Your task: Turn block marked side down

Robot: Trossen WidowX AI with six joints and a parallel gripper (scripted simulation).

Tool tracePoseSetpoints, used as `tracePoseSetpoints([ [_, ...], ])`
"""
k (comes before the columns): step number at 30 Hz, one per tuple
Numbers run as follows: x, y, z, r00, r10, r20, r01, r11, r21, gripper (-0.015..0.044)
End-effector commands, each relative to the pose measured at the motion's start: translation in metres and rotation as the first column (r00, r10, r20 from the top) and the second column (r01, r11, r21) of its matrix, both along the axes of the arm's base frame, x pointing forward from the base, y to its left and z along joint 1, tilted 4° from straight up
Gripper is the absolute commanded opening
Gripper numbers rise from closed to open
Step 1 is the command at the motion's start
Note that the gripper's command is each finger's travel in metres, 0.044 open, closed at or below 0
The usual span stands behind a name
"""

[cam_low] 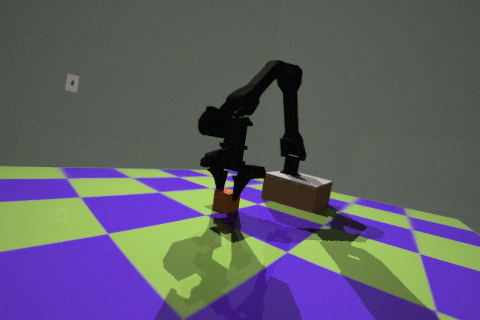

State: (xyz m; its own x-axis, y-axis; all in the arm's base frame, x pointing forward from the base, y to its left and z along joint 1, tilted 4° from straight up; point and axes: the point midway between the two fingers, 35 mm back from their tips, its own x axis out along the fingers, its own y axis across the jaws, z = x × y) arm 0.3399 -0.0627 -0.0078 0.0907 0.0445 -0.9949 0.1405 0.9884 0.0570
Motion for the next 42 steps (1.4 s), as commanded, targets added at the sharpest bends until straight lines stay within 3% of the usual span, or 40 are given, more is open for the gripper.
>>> tracePoseSetpoints([
  [1,0.000,0.000,-0.001,1.000,-0.003,-0.002,0.003,1.000,-0.001,0.0163],
  [10,0.000,0.000,-0.001,1.000,-0.003,-0.002,0.003,1.000,-0.001,0.0103],
  [14,-0.001,-0.001,0.018,1.000,-0.003,-0.002,0.003,1.000,-0.001,0.0000],
  [24,-0.002,-0.001,0.028,1.000,-0.004,0.008,0.004,1.000,-0.002,0.0000],
  [42,-0.001,-0.002,0.019,0.957,-0.015,0.290,0.028,0.999,-0.040,0.0000],
])
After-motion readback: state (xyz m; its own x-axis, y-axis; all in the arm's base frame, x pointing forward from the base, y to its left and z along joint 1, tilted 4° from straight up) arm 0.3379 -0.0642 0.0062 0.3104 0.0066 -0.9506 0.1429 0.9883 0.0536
